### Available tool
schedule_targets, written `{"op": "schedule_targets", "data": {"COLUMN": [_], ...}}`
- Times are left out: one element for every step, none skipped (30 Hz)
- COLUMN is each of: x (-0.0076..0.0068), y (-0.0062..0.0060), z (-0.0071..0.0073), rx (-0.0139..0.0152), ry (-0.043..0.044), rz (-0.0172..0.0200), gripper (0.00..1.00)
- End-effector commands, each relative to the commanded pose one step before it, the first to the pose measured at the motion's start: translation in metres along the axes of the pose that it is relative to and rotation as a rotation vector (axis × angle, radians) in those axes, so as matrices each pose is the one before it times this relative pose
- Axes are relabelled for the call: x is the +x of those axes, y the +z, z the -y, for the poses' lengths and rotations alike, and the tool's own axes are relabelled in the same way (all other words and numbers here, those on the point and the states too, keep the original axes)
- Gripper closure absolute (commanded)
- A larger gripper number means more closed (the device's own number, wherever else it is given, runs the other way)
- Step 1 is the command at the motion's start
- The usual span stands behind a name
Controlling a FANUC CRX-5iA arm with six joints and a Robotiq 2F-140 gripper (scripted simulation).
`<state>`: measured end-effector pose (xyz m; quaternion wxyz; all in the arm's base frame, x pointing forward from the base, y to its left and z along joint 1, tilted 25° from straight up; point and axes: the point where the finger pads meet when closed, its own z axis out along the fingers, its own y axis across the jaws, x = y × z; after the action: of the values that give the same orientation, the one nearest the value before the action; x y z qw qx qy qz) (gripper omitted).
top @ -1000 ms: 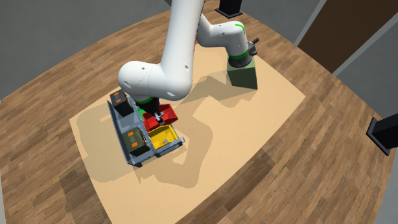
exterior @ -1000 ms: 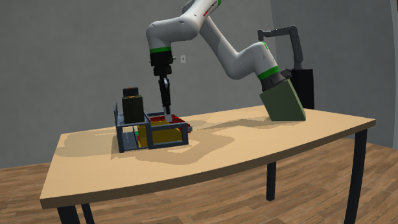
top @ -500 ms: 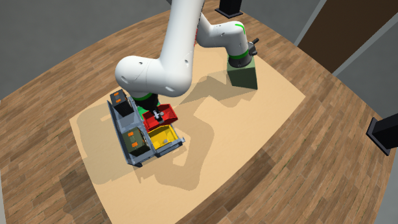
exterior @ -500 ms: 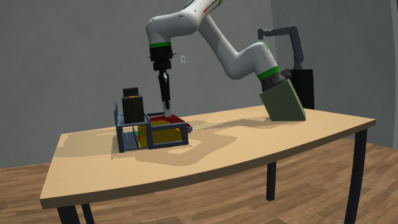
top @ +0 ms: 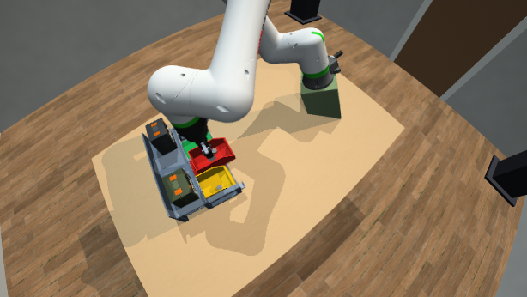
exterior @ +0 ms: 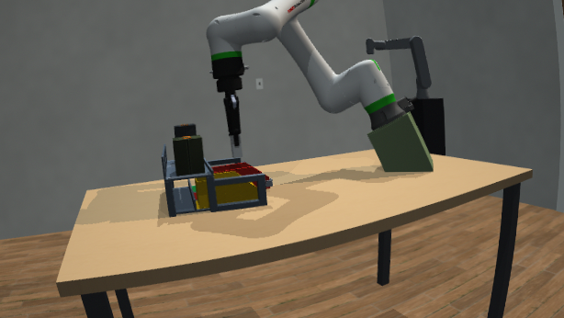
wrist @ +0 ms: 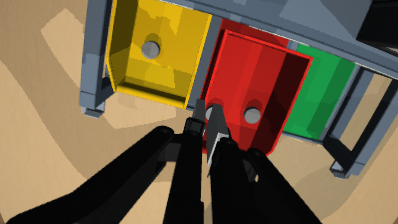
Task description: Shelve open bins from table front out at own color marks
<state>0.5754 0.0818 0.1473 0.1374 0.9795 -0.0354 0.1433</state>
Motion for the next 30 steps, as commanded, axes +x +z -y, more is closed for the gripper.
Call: {"op": "schedule_targets", "data": {"x": [0.00009, -0.00007, -0.00006, -0.00006, -0.00007, -0.00006, -0.00006, -0.00006, -0.00005, -0.00005, -0.00005, -0.00005, -0.00004, -0.00004, 0.00000, 0.00000, -0.00005, -0.00005, -0.00004, -0.00004, -0.00003, -0.00003, -0.00003, -0.00003, -0.00002, -0.00002, -0.00002, -0.00002, -0.00002, -0.00002], "y": [-0.00350, -0.00170, -0.00167, -0.00163, -0.00160, -0.00156, -0.00151, -0.00147, -0.00143, -0.00138, -0.00133, -0.00128, -0.00123, -0.00118, 0.00000, 0.00000, -0.00112, -0.00107, -0.00101, -0.00095, -0.00090, -0.00084, -0.00078, -0.00073, -0.00067, -0.00062, -0.00056, -0.00051, -0.00045, -0.00040], "z": [0.00009, 0.00000, 0.00000, 0.00000, 0.00000, 0.00000, 0.00000, 0.00000, 0.00000, 0.00000, 0.00000, 0.00000, 0.00000, 0.00000, 0.00000, 0.00000, 0.00000, 0.00000, 0.00000, 0.00000, 0.00000, 0.00000, 0.00000, 0.00000, 0.00000, 0.00000, 0.00000, 0.00000, 0.00000, 0.00000], "rx": [0.00008, 0.00000, 0.00000, 0.00000, 0.00000, 0.00000, 0.00000, 0.00000, 0.00000, 0.00000, 0.00000, 0.00000, 0.00000, 0.00000, 0.00000, 0.00000, 0.00000, 0.00000, 0.00000, 0.00000, 0.00000, 0.00000, 0.00000, 0.00000, 0.00000, 0.00000, 0.00000, 0.00000, 0.00000, 0.00000], "ry": [-0.00002, 0.00000, 0.00000, 0.00000, 0.00000, 0.00000, 0.00000, 0.00000, 0.00000, 0.00000, 0.00000, 0.00000, 0.00000, 0.00000, 0.00000, 0.00000, 0.00000, 0.00000, 0.00000, 0.00000, 0.00000, 0.00000, 0.00000, 0.00000, 0.00000, 0.00000, 0.00000, 0.00000, 0.00000, 0.00000], "rz": [-0.00051, 0.00000, 0.00000, 0.00000, 0.00000, 0.00000, 0.00000, 0.00000, 0.00000, 0.00000, 0.00000, 0.00000, 0.00000, 0.00000, 0.00000, 0.00000, 0.00000, 0.00000, 0.00000, 0.00000, 0.00000, 0.00000, 0.00000, 0.00000, 0.00000, 0.00000, 0.00000, 0.00000, 0.00000, 0.00000], "gripper": [0.94, 0.94, 0.94, 0.94, 0.94, 0.94, 0.94, 0.94, 0.94, 0.94, 0.94, 0.94, 0.94, 0.94, 0.94, 0.94, 0.94, 0.94, 0.94, 0.94, 0.94, 0.94, 0.94, 0.94, 0.94, 0.94, 0.94, 0.94, 0.94, 0.94]}}
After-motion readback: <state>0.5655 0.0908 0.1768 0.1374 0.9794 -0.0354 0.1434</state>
